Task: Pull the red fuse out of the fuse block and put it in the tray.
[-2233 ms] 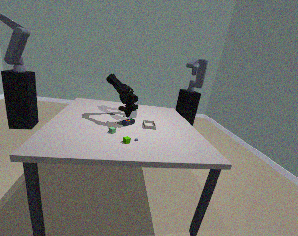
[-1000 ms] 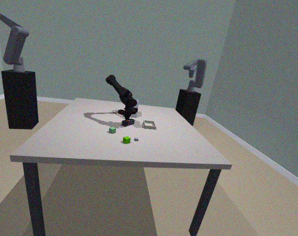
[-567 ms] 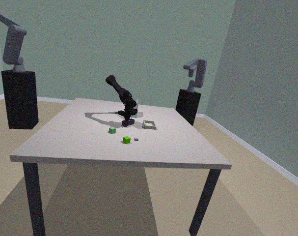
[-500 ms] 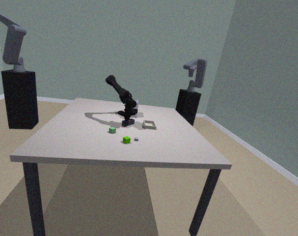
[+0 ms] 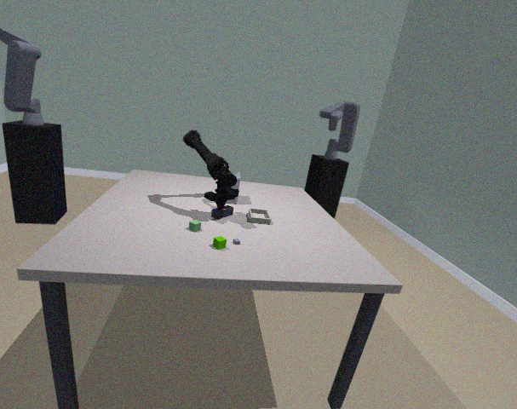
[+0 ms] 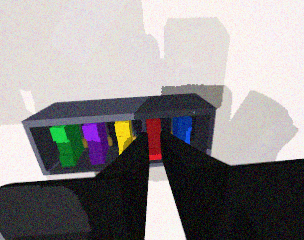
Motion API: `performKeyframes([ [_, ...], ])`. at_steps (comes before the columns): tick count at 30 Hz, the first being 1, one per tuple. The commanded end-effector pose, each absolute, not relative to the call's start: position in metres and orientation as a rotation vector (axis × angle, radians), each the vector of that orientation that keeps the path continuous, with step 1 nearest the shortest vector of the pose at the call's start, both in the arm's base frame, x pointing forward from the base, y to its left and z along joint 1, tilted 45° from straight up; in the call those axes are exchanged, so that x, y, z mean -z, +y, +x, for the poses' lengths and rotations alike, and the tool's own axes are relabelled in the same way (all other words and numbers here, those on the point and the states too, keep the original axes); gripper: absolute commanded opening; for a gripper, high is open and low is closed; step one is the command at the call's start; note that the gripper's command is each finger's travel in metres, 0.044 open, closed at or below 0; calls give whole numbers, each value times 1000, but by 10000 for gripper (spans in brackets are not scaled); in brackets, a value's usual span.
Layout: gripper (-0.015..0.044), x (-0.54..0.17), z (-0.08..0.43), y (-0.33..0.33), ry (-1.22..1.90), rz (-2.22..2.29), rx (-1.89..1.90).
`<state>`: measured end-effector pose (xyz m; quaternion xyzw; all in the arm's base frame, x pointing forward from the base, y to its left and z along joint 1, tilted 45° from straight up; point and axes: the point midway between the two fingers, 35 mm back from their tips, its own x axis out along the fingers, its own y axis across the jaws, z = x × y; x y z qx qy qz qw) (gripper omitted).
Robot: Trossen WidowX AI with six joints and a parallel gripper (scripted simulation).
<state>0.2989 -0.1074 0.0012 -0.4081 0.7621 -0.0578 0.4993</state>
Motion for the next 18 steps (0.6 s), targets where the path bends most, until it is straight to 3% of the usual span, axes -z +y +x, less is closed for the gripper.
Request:
performKeyframes([
  [1, 0, -2, 299, -107, 1843, -987, 140],
  [18, 0, -7, 301, -101, 1843, -989, 139],
])
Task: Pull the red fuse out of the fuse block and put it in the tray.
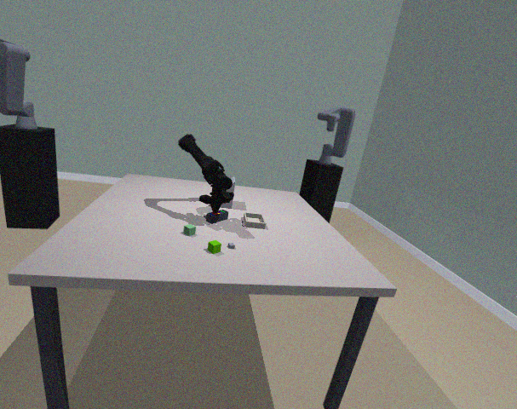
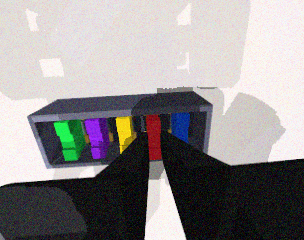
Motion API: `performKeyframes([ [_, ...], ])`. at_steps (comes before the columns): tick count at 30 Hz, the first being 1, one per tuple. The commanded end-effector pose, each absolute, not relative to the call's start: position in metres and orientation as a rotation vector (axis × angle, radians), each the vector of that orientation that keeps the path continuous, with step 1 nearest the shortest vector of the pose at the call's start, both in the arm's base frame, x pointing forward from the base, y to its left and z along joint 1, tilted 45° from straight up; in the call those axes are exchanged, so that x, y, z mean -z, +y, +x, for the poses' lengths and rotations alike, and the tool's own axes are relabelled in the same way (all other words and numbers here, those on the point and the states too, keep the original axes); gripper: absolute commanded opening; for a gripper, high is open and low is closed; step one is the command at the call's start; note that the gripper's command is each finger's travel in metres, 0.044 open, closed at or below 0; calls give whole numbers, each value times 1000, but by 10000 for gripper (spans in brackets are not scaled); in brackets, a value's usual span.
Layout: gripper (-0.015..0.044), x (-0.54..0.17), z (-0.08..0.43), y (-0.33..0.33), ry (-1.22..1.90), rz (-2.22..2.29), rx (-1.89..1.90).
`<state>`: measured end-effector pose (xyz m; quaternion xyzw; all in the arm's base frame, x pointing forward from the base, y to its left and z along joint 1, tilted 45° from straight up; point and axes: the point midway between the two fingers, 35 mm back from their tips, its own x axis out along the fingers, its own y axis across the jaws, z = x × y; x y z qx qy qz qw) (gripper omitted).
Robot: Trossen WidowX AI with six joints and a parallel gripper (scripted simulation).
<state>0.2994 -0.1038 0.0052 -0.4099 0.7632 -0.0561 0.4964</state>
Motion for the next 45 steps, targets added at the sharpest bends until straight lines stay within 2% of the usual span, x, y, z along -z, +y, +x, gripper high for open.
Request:
performKeyframes([
  [1, 0, -8, 301, -101, 1843, -989, 139],
  [45, 0, -23, 304, -86, 1844, -993, 136],
])
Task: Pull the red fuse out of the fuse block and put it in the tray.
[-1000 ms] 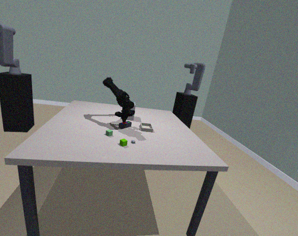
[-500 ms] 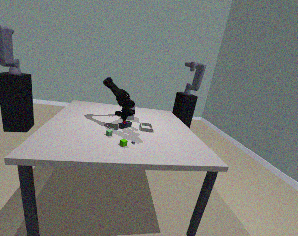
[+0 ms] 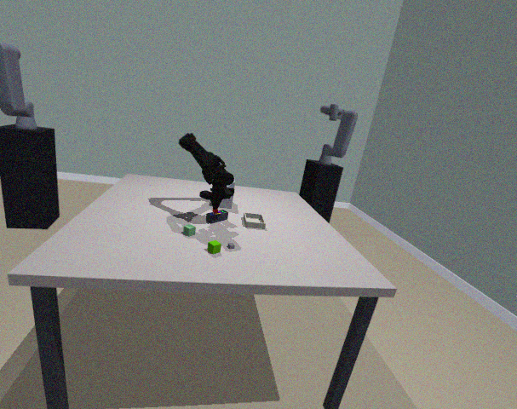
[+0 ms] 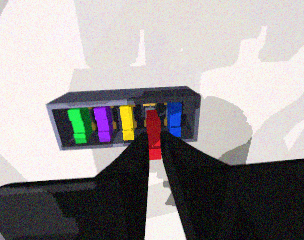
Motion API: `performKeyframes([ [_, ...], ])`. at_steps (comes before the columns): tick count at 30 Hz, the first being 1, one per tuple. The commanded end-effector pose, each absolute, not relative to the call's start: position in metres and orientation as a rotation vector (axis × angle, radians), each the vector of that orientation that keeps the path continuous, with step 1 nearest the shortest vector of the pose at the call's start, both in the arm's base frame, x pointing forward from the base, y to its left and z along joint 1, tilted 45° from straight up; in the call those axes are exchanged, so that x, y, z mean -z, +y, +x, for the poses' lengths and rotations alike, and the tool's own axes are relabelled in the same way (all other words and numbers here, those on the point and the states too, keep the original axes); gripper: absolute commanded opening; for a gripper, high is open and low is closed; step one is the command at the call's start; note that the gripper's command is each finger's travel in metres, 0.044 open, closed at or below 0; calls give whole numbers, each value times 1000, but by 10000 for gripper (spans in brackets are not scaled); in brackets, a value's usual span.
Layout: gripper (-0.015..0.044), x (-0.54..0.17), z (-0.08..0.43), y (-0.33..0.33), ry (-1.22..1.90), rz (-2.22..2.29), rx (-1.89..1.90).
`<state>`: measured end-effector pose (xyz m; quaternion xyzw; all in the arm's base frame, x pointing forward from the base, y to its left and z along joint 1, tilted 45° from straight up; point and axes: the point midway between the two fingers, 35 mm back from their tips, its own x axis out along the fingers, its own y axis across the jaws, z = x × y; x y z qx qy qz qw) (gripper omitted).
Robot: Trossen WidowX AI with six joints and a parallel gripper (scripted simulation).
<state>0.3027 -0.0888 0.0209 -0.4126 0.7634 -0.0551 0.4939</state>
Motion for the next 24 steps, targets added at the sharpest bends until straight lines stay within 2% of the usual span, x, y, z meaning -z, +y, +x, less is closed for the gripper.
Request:
performKeyframes([
  [1, 0, -23, 305, -86, 1844, -993, 136],
  [24, 0, -36, 307, -73, 1845, -995, 135],
])
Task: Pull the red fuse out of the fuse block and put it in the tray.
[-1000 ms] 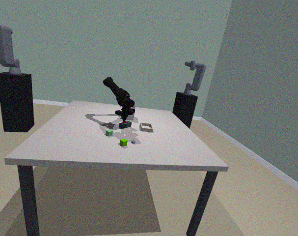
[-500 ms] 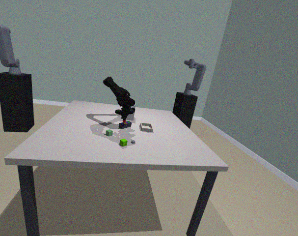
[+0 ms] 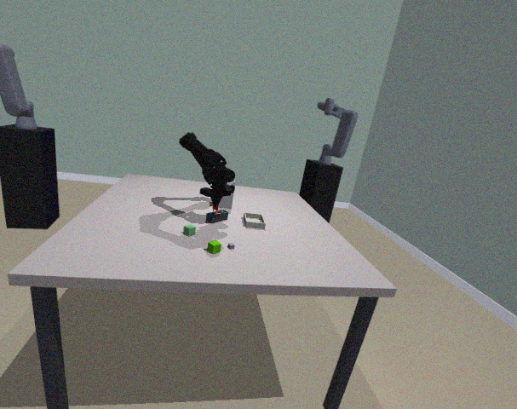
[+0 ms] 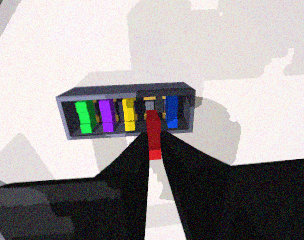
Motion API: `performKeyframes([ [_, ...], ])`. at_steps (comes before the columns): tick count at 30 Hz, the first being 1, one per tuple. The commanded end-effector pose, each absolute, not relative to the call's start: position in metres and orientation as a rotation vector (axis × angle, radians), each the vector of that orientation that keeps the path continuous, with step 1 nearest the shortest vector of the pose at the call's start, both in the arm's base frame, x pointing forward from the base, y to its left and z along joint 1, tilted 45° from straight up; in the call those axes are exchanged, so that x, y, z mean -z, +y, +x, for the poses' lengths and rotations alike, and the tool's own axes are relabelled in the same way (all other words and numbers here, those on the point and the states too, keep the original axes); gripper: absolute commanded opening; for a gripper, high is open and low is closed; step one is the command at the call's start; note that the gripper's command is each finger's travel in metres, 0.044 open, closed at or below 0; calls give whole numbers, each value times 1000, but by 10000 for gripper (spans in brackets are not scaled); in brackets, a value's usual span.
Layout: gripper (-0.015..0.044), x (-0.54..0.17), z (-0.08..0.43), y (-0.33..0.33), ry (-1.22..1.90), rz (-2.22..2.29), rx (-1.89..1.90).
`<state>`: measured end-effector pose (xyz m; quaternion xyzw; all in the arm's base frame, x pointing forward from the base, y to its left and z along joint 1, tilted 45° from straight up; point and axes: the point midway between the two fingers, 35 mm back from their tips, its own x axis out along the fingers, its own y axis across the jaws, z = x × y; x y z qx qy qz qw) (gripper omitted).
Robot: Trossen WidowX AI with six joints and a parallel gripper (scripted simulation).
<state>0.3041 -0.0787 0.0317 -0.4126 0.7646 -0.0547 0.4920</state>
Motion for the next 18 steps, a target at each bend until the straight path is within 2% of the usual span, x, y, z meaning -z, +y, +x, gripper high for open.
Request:
performKeyframes([
  [1, 0, -37, 308, -72, 1845, -995, 135],
  [12, 0, -43, 309, -65, 1845, -995, 135],
  [18, 0, -23, 320, -42, 1839, -990, 125],
])
